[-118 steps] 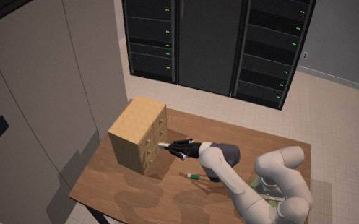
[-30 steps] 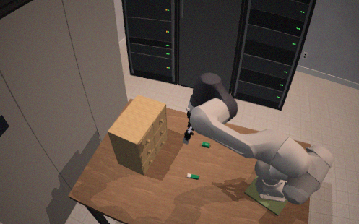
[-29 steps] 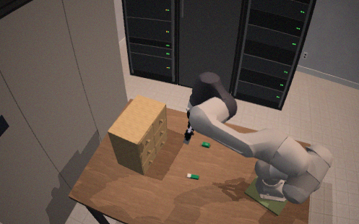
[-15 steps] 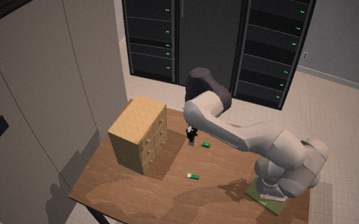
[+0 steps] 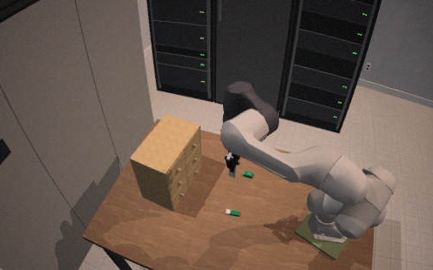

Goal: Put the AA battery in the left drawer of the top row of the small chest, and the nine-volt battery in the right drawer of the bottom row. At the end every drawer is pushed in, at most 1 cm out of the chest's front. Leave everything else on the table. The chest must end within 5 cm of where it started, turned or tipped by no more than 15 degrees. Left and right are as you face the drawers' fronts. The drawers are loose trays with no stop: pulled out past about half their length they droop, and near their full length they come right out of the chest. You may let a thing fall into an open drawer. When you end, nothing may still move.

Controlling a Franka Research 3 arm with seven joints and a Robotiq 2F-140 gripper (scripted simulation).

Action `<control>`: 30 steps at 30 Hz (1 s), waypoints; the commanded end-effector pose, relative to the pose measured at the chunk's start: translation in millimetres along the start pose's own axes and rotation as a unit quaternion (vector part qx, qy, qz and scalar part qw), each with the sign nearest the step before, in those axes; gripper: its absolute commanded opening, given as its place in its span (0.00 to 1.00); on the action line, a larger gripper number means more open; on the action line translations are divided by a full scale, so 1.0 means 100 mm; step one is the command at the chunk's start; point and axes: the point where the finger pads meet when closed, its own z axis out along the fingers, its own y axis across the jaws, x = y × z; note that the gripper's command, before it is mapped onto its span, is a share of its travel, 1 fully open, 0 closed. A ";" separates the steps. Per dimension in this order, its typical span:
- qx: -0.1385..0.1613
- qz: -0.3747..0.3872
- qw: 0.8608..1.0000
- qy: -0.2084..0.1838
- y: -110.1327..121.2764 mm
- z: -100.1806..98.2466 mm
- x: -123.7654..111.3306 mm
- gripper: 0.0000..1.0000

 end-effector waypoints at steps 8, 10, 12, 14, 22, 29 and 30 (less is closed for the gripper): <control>0.001 0.004 1.000 0.002 0.00 0.00 0.01 0.00; 0.001 0.004 1.000 0.002 0.00 0.00 0.01 0.00; 0.000 0.002 1.000 0.001 -0.01 0.01 0.00 0.00; -0.001 0.004 1.000 0.000 -0.27 0.18 -0.08 0.00; -0.001 0.006 1.000 0.000 -1.09 0.80 -0.18 0.00; 0.001 0.004 1.000 0.002 -1.54 1.20 -0.13 0.00; 0.001 0.004 1.000 0.001 -1.54 1.20 -0.13 0.00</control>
